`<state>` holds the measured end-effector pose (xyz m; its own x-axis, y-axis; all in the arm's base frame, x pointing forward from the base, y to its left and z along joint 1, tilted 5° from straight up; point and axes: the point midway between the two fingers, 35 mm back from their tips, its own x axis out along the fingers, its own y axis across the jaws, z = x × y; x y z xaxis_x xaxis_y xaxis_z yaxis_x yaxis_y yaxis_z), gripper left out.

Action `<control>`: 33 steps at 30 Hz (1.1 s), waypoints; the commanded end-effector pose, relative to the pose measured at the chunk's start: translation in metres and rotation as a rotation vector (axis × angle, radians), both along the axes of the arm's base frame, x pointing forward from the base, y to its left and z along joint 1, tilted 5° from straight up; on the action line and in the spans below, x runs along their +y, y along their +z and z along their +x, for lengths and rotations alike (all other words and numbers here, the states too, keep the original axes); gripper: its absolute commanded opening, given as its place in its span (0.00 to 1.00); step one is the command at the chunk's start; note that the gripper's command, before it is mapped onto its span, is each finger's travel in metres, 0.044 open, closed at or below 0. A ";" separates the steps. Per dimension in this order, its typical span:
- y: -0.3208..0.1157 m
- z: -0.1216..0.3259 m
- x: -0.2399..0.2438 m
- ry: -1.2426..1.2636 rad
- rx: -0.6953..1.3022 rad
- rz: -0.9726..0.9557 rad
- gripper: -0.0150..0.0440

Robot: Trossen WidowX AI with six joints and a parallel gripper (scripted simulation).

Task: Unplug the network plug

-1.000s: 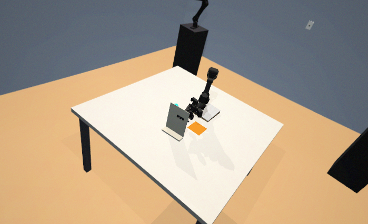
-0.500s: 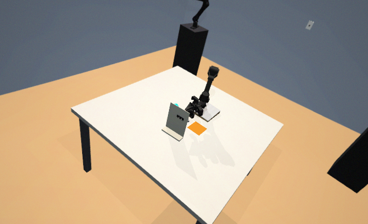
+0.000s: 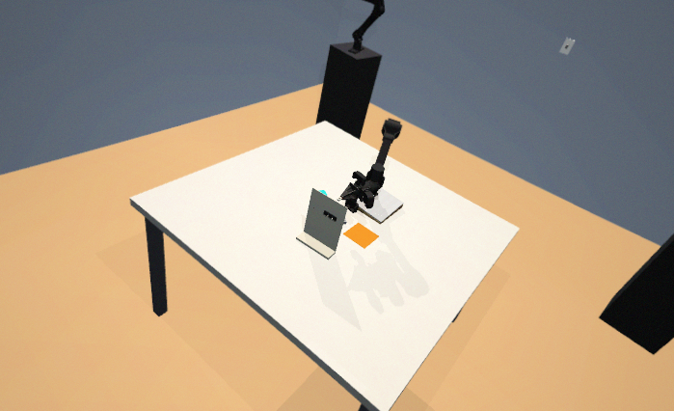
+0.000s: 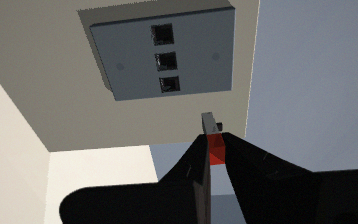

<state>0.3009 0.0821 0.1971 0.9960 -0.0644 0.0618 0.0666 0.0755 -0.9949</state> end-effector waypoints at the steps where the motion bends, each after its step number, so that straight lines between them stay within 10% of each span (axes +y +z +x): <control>1: 0.009 -0.003 -0.001 -0.002 -0.008 0.001 0.25; 33: -0.018 -0.011 0.037 0.247 0.276 -0.171 0.25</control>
<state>0.2912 0.1107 0.1856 0.9788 0.1211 -0.1651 -0.1569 -0.0745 -0.9848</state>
